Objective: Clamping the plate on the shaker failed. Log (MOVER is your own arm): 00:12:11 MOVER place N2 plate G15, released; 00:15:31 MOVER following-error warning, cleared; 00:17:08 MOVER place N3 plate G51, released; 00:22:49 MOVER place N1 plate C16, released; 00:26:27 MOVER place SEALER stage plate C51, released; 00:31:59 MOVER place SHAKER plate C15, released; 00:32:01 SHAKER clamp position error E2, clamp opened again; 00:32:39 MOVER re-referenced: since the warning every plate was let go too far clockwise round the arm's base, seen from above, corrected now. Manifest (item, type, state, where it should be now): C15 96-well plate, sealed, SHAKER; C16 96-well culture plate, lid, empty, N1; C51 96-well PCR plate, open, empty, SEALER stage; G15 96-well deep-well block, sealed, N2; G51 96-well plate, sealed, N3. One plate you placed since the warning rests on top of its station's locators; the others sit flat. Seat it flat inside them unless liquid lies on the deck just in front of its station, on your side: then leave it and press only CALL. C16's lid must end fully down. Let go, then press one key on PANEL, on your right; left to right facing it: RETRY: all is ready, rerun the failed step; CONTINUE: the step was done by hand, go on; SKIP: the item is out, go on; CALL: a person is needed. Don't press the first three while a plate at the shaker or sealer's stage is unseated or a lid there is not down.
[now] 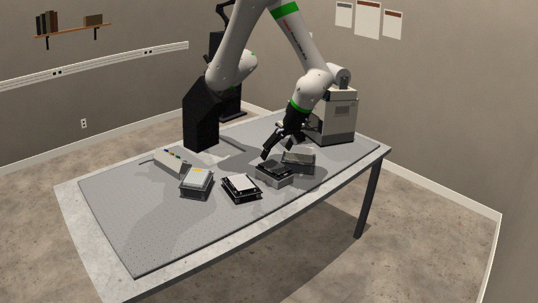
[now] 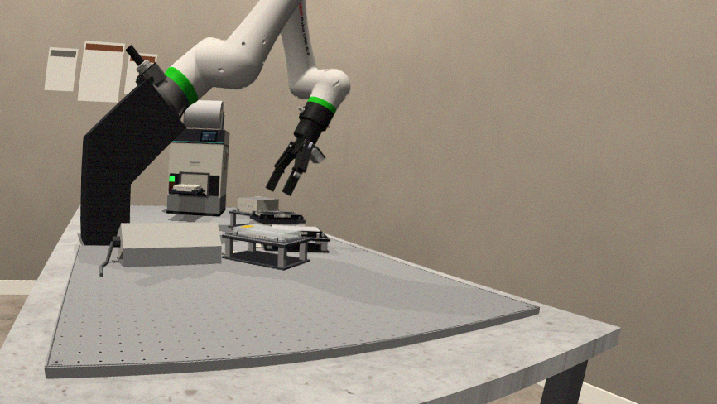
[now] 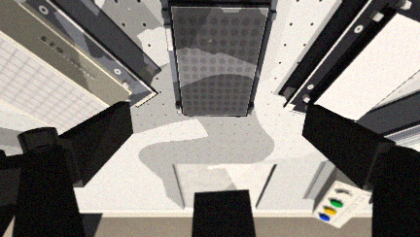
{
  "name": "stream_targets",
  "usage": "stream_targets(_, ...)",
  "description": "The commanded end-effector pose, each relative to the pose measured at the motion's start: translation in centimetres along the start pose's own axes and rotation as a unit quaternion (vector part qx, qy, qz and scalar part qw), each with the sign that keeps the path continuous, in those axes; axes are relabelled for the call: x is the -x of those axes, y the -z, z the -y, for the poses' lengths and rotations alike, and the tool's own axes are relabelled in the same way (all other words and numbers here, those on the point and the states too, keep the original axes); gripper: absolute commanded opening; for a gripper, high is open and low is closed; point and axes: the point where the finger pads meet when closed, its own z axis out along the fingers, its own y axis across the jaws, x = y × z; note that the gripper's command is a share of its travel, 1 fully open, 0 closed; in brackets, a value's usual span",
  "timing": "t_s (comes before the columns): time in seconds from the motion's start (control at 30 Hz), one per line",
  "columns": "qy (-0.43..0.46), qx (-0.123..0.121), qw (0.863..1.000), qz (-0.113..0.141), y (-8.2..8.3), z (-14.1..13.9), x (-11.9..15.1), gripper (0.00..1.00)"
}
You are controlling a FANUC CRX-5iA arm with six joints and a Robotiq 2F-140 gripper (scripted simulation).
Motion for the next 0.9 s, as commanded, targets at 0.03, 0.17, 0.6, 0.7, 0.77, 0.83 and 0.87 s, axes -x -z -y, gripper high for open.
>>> stream_targets(0.03,0.0,0.0,1.0,-0.001,0.7,0.0,0.3,1.0)
stream_targets(0.17,0.0,0.0,1.0,-0.001,1.0,0.0,0.4,1.0)
stream_targets(0.6,0.0,0.0,1.0,-0.001,3.0,0.0,1.3,1.0)
stream_targets(0.7,0.0,0.0,1.0,-0.001,3.2,0.0,1.4,1.0)
stream_targets(0.77,0.0,0.0,1.0,-0.001,3.5,0.0,1.6,1.0)
stream_targets(0.83,0.0,0.0,1.0,-0.001,3.8,0.0,1.7,1.0)
stream_targets(0.87,0.0,0.0,1.0,-0.001,3.9,0.0,1.8,1.0)
